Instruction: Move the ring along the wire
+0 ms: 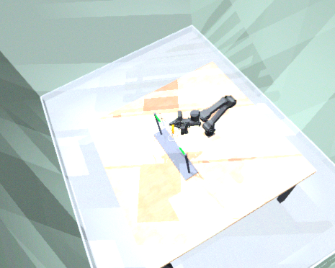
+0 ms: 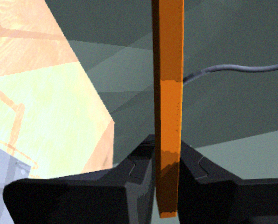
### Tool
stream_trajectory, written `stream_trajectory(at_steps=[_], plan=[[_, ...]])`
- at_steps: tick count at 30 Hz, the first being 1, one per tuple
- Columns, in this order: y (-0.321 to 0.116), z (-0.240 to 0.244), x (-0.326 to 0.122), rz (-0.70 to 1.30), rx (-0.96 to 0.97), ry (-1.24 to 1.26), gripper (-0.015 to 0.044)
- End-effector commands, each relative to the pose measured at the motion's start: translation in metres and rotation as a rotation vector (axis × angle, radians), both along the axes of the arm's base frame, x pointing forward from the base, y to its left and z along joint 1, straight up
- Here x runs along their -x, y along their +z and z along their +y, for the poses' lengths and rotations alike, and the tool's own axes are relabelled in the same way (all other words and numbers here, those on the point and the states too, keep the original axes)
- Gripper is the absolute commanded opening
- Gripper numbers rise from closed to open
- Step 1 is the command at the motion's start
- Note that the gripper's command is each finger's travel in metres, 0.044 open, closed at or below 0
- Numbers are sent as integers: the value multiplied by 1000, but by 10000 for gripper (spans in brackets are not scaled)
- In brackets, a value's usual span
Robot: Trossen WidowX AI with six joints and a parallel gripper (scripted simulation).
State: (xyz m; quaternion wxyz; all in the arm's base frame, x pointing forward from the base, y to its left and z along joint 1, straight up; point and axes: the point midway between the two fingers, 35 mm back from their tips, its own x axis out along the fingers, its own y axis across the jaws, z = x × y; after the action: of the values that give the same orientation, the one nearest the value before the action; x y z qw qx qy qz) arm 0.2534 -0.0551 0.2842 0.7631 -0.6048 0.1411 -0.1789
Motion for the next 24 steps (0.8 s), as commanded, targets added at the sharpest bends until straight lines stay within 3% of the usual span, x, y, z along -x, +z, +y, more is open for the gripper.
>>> stream_trajectory(at_steps=[1, 24], plan=[[-11, 3, 1, -4, -93, -3, -150], [-82, 52, -6, -13, -669, 73, -150]])
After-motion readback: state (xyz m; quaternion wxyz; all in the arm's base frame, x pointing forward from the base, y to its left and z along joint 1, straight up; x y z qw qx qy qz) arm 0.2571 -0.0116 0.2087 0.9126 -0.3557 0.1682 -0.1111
